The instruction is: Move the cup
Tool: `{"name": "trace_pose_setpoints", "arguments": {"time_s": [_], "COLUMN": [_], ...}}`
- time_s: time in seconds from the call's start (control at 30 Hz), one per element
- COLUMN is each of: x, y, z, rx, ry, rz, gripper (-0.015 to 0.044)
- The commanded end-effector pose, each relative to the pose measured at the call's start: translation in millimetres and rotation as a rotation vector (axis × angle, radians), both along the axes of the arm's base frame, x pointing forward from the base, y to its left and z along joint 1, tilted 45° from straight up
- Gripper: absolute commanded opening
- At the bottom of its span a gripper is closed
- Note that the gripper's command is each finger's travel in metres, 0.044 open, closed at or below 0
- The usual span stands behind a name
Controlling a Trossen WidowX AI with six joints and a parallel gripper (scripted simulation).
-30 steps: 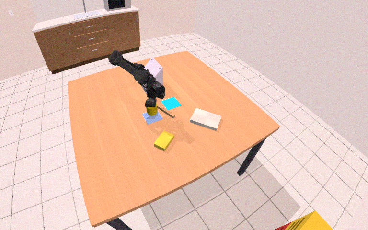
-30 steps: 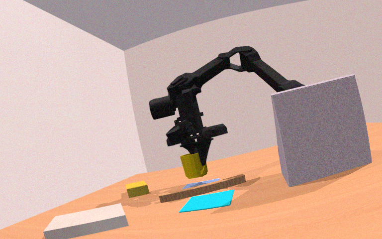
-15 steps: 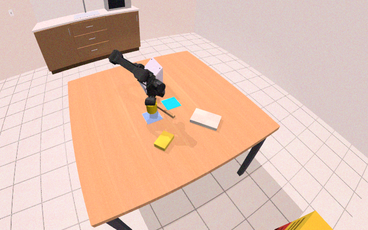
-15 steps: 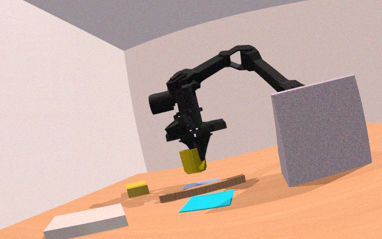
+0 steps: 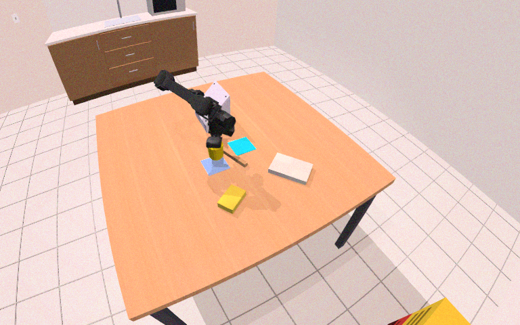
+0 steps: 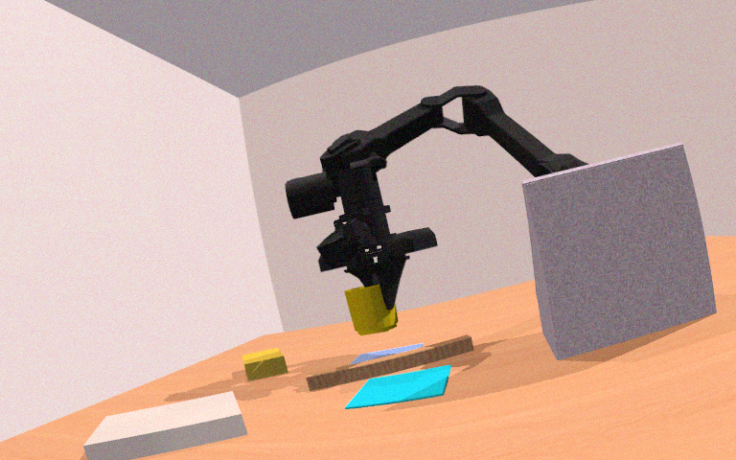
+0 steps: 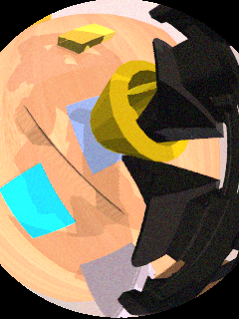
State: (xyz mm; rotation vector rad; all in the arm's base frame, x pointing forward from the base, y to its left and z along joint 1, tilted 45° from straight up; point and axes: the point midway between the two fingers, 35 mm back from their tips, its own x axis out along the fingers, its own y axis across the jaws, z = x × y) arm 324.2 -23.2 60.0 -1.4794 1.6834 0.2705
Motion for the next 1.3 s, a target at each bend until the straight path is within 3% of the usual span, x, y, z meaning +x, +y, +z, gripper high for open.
{"name": "trace_pose_setpoints", "arguments": {"time_s": [0.0, 1.27], "x": [-6.0, -44.6], "y": [9.2, 80.2], "z": [-10.1, -76.2], "rx": [0.006, 0.012], "ry": [0.005, 0.004], "rz": [-0.002, -0.004], "gripper": [0.0, 0.0]}}
